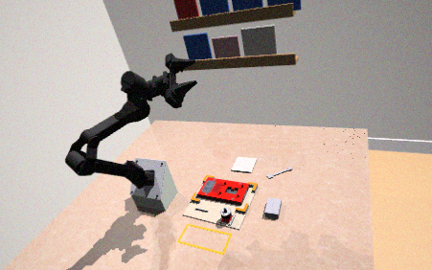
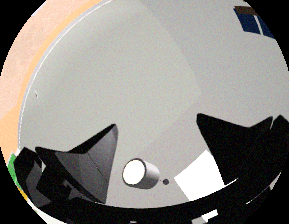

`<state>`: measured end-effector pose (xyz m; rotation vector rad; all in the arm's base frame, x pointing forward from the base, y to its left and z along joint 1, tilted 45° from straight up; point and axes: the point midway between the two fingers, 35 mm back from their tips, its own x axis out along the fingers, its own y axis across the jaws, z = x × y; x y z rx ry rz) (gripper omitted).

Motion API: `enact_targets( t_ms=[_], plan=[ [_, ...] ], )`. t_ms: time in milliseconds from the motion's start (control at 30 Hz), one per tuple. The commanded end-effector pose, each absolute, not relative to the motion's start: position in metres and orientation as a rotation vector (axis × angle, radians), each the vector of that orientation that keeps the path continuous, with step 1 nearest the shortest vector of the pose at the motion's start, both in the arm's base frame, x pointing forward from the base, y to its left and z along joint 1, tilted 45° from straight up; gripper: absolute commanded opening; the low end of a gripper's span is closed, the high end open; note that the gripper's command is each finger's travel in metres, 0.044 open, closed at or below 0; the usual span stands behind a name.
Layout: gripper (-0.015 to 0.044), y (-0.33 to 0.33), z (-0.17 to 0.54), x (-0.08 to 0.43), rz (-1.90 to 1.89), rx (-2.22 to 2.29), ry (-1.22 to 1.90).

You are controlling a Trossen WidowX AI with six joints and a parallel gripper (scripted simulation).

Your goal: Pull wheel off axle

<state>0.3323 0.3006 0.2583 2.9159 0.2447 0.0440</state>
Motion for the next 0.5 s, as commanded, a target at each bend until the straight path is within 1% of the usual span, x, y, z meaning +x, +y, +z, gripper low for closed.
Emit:
enact_targets(
  t_ms=[0, 100, 300, 467],
  plan=[
    [0.0374, 0.3, 0.257, 0.333, 0.039, 2.905, 0.242],
    [0.03, 0.293, 0.242, 0.347, -0.03, 2.739, 0.213],
    [0.03, 0.255, 0.19, 0.386, -0.268, 2.175, 0.18],
    [0.03, 0.206, 0.151, 0.412, -0.464, 1.674, 0.195]
  ],
)
